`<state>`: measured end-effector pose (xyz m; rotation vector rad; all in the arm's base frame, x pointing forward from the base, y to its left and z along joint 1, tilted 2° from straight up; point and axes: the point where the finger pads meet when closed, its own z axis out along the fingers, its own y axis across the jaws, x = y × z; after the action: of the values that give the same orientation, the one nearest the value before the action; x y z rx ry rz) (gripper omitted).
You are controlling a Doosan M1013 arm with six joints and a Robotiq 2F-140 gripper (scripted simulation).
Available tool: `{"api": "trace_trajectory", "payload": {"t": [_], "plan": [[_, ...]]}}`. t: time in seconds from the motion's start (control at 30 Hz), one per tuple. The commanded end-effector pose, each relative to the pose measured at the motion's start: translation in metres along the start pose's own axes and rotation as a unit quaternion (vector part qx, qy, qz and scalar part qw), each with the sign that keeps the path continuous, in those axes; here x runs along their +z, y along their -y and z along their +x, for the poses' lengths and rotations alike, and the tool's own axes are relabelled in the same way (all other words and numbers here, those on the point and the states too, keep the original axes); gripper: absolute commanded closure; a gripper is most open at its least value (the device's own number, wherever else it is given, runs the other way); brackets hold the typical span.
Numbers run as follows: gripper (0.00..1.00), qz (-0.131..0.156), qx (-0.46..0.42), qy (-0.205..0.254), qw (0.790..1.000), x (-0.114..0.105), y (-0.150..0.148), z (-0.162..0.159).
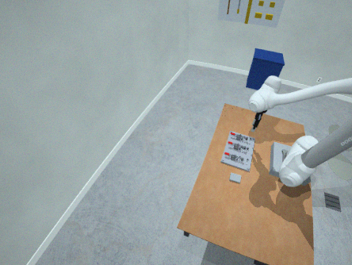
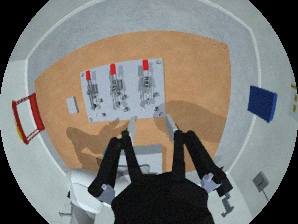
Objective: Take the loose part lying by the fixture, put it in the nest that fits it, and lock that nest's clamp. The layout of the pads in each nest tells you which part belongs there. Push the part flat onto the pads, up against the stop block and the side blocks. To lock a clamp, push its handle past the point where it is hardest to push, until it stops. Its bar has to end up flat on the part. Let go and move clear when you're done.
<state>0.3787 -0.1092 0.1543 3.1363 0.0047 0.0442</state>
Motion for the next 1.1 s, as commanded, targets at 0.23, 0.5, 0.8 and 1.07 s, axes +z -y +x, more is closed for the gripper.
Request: {"api": "trace_trajectory", "payload": {"t": [0.23,0.5,0.8,1.07], "plan": [[0.38,0.000,0.000,0.000,1.000,0.0000,0.0000,0.0000],[0.38,0.000,0.000,0.000,1.000,0.0000,0.0000,0.0000],[0.38,0.000,0.000,0.000,1.000,0.0000,0.0000,0.0000],[0.65,0.000,0.000,0.000,1.000,0.0000,0.0000,0.0000]]}}
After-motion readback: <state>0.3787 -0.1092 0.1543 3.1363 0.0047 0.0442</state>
